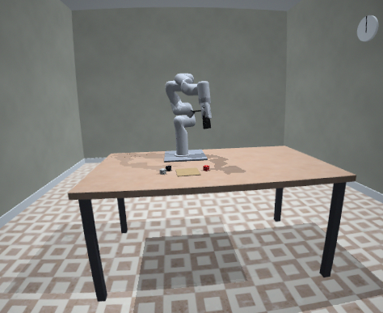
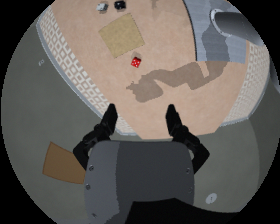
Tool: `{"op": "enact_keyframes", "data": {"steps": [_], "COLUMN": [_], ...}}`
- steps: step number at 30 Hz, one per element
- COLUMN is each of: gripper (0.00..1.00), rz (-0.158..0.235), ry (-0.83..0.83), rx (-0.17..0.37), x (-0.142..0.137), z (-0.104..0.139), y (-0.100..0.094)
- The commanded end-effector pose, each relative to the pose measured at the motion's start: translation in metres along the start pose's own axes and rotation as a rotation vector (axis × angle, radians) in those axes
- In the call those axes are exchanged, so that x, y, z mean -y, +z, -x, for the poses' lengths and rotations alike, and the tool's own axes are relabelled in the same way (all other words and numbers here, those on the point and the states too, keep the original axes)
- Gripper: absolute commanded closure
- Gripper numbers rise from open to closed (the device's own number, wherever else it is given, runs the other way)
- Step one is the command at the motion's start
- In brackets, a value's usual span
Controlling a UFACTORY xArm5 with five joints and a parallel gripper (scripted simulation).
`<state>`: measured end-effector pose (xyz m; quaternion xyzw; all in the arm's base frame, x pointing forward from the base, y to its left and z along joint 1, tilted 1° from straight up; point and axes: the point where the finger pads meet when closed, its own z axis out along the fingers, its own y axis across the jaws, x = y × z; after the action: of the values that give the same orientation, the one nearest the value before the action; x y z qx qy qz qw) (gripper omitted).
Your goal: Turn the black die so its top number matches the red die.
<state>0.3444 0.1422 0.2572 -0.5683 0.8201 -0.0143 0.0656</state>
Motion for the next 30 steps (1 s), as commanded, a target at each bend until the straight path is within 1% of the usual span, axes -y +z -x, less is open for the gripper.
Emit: {"op": "enact_keyframes", "data": {"steps": [1, 3, 6, 8, 9, 11, 12, 13, 14, 16, 17, 18, 20, 21, 22, 23, 24, 25, 27, 30], "gripper": [0.00, 0.00, 0.00, 0.00, 0.00, 0.00, 0.00, 0.00, 0.00, 0.00, 0.00, 0.00, 0.00, 0.00, 0.00, 0.00, 0.00, 0.00, 0.00, 0.00], "rz": [0.001, 0.002, 0.004, 0.007, 0.007, 0.009, 0.010, 0.011, 0.012, 0.012, 0.014, 0.015, 0.016, 0.017, 0.018, 0.020, 0.020, 0.021, 0.023, 0.025], "ry": [0.171, 0.216, 0.341, 0.435, 0.461, 0.558, 0.574, 0.639, 0.680, 0.680, 0.777, 0.827, 0.866, 0.920, 0.945, 1.007, 1.014, 1.072, 1.160, 1.223], "rx": [-0.020, -0.026, -0.041, -0.053, -0.056, -0.067, -0.069, -0.076, -0.081, -0.081, -0.092, -0.097, -0.101, -0.107, -0.109, -0.116, -0.116, -0.122, -0.131, -0.137], "x": [0.035, 0.042, 0.061, 0.074, 0.078, 0.089, 0.091, 0.098, 0.103, 0.103, 0.111, 0.115, 0.118, 0.122, 0.123, 0.126, 0.126, 0.129, 0.131, 0.132], "z": [-0.025, -0.033, -0.056, -0.075, -0.081, -0.102, -0.106, -0.120, -0.130, -0.130, -0.153, -0.165, -0.174, -0.188, -0.194, -0.210, -0.212, -0.227, -0.249, -0.266], "y": [0.014, 0.018, 0.028, 0.036, 0.038, 0.046, 0.047, 0.052, 0.055, 0.055, 0.063, 0.067, 0.070, 0.074, 0.076, 0.081, 0.081, 0.086, 0.092, 0.097]}}
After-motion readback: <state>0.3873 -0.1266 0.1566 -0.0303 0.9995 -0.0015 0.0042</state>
